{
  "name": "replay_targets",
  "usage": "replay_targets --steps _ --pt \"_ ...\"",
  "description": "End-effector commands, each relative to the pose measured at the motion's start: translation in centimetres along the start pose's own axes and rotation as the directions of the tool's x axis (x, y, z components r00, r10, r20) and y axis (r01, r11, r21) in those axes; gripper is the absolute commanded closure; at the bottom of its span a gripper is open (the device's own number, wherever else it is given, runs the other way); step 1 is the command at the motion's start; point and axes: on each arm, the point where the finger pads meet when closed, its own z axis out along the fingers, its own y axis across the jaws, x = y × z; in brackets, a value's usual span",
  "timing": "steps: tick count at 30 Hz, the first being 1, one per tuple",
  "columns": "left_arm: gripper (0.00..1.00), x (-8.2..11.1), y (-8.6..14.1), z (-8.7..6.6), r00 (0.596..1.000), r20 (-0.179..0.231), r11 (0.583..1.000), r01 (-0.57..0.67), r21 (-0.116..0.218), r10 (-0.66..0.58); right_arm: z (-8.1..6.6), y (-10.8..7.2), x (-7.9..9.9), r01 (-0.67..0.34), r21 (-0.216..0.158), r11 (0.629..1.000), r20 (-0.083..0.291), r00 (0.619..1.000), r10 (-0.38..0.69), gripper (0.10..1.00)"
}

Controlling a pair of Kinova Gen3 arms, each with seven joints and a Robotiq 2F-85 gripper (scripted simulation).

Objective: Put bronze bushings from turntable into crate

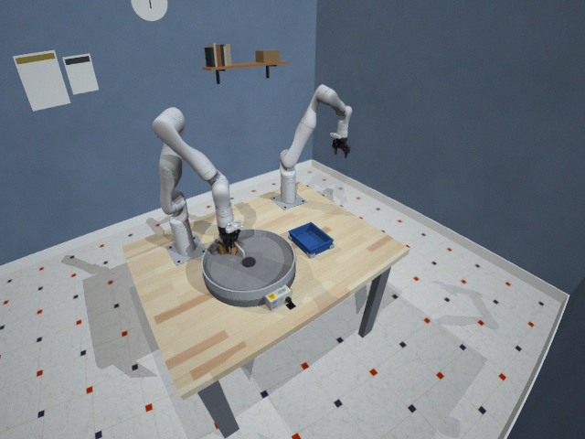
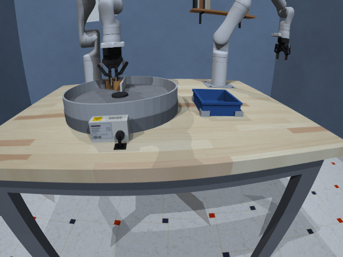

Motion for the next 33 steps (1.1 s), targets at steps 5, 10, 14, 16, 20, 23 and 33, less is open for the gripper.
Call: replay_targets --steps 5,10,14,16,20,23,33 --pt "0.001 -0.03 0.0 -0.06 1.0 0.002 1.0 0.0 0.0 0.0 -0.03 -0.01 0.03 0.0 0.0 1.0 -0.001 1.0 0.0 1.0" --pt "0.001 -0.03 0.0 -0.06 1.0 0.002 1.0 0.0 0.0 0.0 -0.03 -0.01 0.03 0.0 0.0 1.0 -0.001 1.0 0.0 1.0" --pt "0.001 -0.03 0.0 -0.06 1.0 0.002 1.0 0.0 0.0 0.0 -0.03 -0.01 0.03 0.0 0.0 1.0 -0.001 1.0 0.0 1.0" --pt "0.001 -0.03 0.0 -0.06 1.0 0.002 1.0 0.0 0.0 0.0 -0.03 -0.01 0.03 0.0 0.0 1.0 -0.001 1.0 0.0 1.0" --pt "0.001 -0.03 0.0 -0.06 1.0 0.002 1.0 0.0 0.0 0.0 -0.03 -0.01 0.03 0.0 0.0 1.0 -0.001 1.0 0.0 1.0" --pt "0.001 -0.03 0.0 -0.06 1.0 0.002 1.0 0.0 0.0 0.0 -0.03 -0.01 0.03 0.0 0.0 1.0 -0.001 1.0 0.0 1.0" --pt "0.001 -0.03 0.0 -0.06 1.0 0.002 1.0 0.0 0.0 0.0 -0.03 -0.01 0.03 0.0 0.0 1.0 -0.001 1.0 0.0 1.0"
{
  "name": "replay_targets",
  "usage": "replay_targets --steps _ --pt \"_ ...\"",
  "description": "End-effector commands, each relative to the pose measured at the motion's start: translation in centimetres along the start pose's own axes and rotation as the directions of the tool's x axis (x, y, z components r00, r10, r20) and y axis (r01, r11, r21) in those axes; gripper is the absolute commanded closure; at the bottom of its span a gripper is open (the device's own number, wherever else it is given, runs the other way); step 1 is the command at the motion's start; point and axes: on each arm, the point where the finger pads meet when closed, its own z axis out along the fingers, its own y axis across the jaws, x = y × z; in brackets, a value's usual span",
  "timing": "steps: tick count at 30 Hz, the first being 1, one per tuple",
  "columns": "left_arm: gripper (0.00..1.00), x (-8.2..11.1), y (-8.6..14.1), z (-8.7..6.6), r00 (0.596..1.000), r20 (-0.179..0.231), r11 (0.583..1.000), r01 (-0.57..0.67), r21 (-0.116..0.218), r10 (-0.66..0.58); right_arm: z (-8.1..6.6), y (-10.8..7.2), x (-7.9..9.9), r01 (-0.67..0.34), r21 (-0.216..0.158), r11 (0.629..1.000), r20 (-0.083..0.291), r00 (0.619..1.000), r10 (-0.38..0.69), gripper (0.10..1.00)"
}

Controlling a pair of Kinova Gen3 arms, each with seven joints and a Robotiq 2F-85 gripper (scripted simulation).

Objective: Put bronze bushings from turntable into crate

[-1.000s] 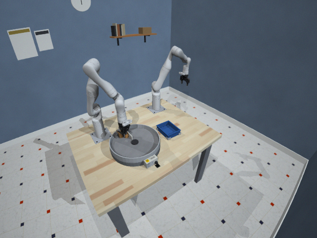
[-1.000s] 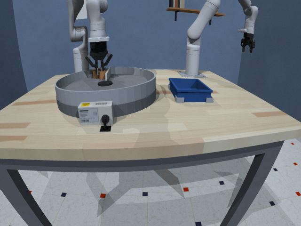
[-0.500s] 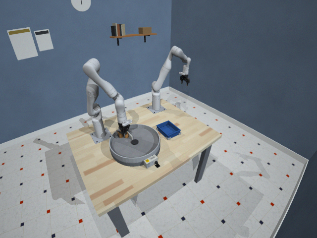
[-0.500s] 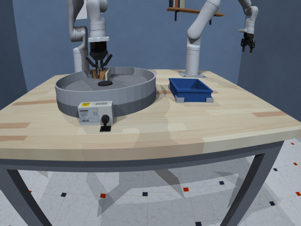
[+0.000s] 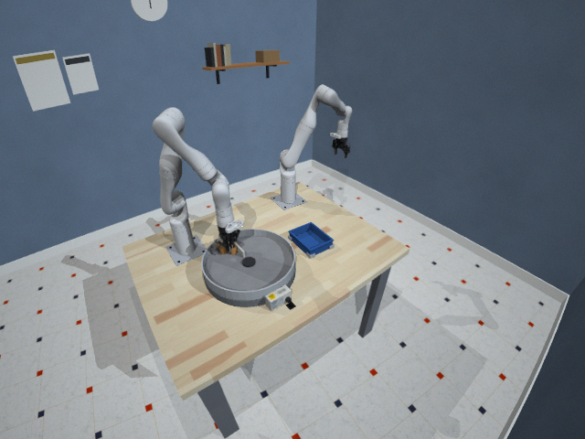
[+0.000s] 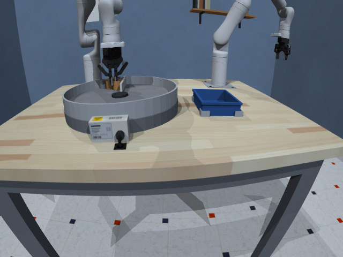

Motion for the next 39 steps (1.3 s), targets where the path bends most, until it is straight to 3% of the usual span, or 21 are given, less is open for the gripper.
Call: replay_targets --steps 1,20,39 --pt "0.001 0.0 0.0 -0.1 1.0 0.002 1.0 0.0 0.0 0.0 0.0 0.0 0.0 0.0 0.001 1.0 -0.001 1.0 0.0 1.0" --pt "0.001 0.0 0.0 -0.1 1.0 0.002 1.0 0.0 0.0 0.0 -0.3 0.0 0.0 0.0 0.001 1.0 -0.001 1.0 0.0 1.0" --pt "0.001 0.0 0.0 -0.1 1.0 0.002 1.0 0.0 0.0 0.0 -6.5 0.0 0.0 0.0 0.001 1.0 -0.001 1.0 0.0 1.0"
